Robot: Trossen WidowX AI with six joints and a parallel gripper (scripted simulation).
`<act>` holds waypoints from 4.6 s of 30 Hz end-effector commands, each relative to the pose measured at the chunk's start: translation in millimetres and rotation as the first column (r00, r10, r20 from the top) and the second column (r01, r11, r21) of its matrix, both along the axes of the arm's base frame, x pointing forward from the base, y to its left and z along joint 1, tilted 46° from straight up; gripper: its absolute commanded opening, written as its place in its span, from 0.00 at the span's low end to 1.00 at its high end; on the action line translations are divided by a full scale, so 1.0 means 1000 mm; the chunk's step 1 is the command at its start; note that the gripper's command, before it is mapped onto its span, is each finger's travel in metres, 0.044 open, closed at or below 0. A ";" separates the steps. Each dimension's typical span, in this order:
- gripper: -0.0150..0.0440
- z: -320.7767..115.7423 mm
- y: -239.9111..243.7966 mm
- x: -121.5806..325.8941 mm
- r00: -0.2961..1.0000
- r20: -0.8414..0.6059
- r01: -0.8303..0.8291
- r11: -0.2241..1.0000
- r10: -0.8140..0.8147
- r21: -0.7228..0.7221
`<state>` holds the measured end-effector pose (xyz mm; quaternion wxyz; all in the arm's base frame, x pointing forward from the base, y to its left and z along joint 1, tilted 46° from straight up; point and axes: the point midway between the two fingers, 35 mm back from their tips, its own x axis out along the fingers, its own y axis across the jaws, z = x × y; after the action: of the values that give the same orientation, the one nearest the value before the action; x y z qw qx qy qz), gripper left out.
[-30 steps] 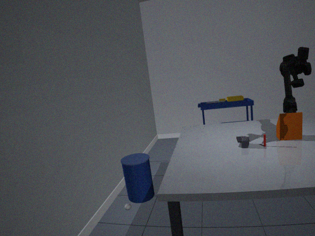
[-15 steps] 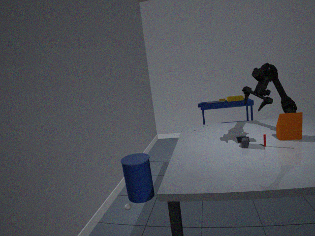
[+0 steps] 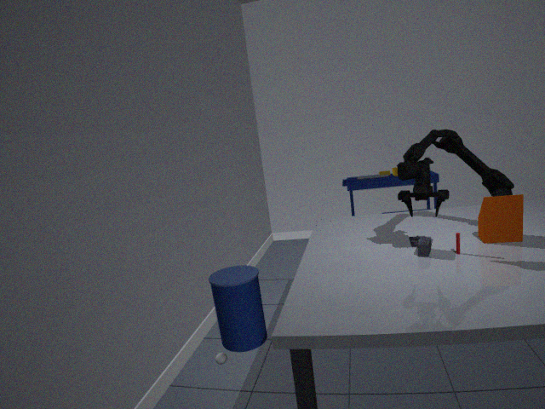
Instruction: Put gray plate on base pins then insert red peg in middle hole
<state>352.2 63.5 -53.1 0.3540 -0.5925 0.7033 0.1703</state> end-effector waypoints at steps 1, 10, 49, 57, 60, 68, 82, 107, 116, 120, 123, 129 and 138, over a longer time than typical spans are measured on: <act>1.00 -0.007 -0.007 0.000 1.000 -0.005 0.017 1.000 -0.017 0.000; 1.00 -0.047 -0.047 -0.003 1.000 -0.005 0.018 1.000 -0.018 -0.003; 1.00 -0.096 -0.094 -0.005 1.000 -0.005 0.018 1.000 -0.018 -0.007; 0.82 -0.098 -0.097 -0.006 1.000 -0.005 0.018 1.000 -0.018 -0.007; 0.69 -0.098 -0.097 -0.006 1.000 -0.005 0.018 1.000 -0.018 -0.007; 0.40 -0.098 -0.097 -0.006 1.000 -0.005 0.018 1.000 -0.018 -0.007; 0.25 -0.096 -0.094 -0.005 1.000 -0.005 0.017 1.000 -0.017 -0.006; 0.25 -0.044 -0.038 0.006 1.000 -0.004 0.016 1.000 -0.016 0.003; 0.25 -0.023 -0.019 0.005 1.000 -0.004 0.016 1.000 -0.016 0.003; 0.25 -0.014 -0.010 0.004 1.000 -0.005 0.017 1.000 -0.017 0.001; 0.25 -0.006 -0.004 0.003 1.000 -0.005 0.017 1.000 -0.017 0.000; 0.25 -0.002 -0.003 0.003 1.000 -0.007 0.015 1.000 -0.015 0.001; 0.25 0.004 -0.030 0.008 0.999 -0.039 -0.018 1.000 0.019 0.013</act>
<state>358.5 43.5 -52.2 0.3457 -0.5899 0.7058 0.1851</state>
